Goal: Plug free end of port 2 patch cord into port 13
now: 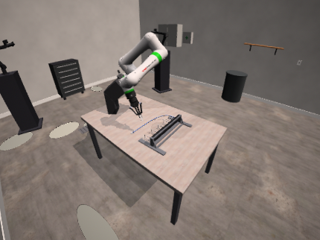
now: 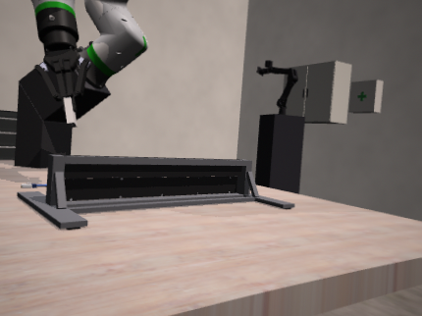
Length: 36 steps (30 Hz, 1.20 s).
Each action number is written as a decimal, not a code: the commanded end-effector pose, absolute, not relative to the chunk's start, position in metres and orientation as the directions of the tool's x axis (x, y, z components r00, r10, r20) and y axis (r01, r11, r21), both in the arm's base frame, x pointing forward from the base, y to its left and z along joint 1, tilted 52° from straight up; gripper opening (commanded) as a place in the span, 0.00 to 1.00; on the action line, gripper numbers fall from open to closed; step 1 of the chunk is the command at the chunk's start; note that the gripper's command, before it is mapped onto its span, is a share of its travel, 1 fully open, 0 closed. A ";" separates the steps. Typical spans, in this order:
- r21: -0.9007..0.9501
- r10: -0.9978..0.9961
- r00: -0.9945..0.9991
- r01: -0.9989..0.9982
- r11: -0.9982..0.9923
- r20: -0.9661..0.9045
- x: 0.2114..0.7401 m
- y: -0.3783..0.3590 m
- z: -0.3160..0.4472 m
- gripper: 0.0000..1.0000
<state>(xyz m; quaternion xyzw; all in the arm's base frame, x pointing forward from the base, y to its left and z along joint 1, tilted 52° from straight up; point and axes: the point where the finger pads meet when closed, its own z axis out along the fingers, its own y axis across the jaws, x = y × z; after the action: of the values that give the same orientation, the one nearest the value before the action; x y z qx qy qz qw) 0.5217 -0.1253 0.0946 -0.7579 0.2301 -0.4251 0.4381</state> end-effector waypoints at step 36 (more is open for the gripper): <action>-0.612 -0.825 0.261 -0.781 0.124 -0.501 0.511 -0.110 -0.025 0.00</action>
<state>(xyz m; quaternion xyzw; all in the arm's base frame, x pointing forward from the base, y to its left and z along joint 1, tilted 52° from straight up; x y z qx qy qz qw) 0.5107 -0.1097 -0.0234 -0.6636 0.6015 -0.0318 0.4436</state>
